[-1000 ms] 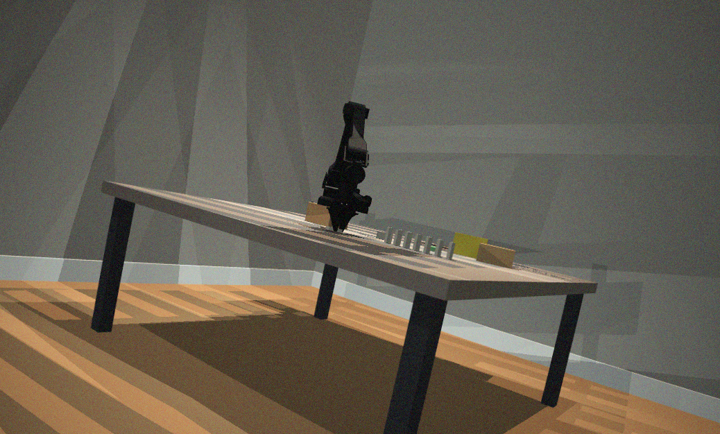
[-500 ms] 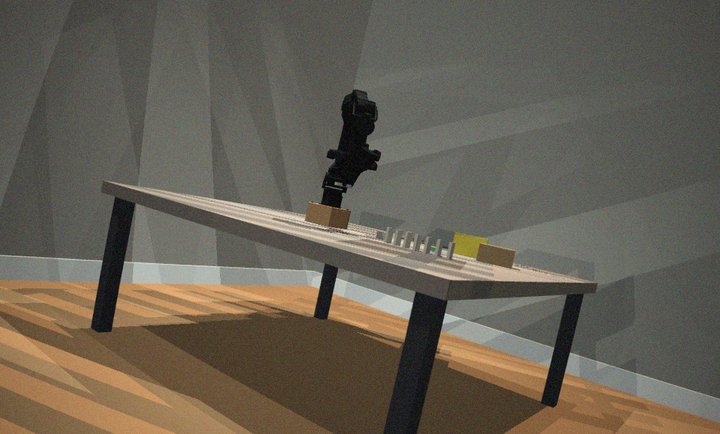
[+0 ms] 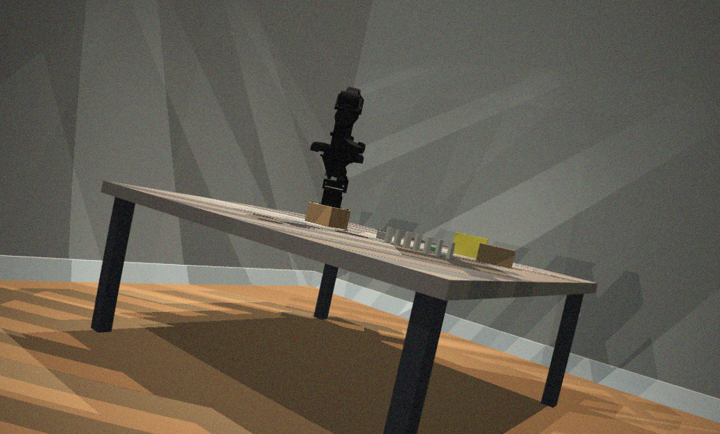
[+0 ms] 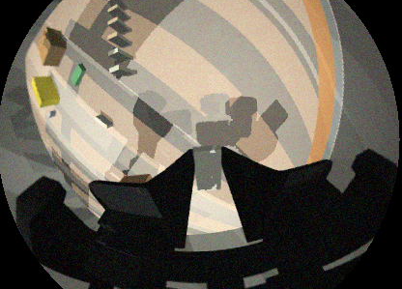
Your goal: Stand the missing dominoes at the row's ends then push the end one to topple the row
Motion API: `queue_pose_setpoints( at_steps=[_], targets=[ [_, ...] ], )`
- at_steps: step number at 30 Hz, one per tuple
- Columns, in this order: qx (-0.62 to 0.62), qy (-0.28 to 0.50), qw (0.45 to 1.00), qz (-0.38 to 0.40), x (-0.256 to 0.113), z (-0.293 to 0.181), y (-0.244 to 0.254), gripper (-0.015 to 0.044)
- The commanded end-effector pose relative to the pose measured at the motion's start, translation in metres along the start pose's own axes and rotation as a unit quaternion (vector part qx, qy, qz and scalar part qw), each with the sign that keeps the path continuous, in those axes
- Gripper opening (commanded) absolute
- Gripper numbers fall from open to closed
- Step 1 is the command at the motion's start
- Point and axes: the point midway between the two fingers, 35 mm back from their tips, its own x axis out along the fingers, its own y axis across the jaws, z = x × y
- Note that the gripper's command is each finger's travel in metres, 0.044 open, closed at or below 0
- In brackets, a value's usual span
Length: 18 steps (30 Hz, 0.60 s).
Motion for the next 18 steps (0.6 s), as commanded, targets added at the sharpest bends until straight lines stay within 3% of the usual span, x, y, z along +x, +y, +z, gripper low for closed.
queue_pose_setpoints(
  at_steps=[1,18],
  targets=[
    [0.013,-0.024,1.000,0.000,0.008,0.004,-0.007,0.0107],
    [0.112,-0.206,0.972,-0.007,0.052,0.038,-0.050,0.0107]
  ],
)
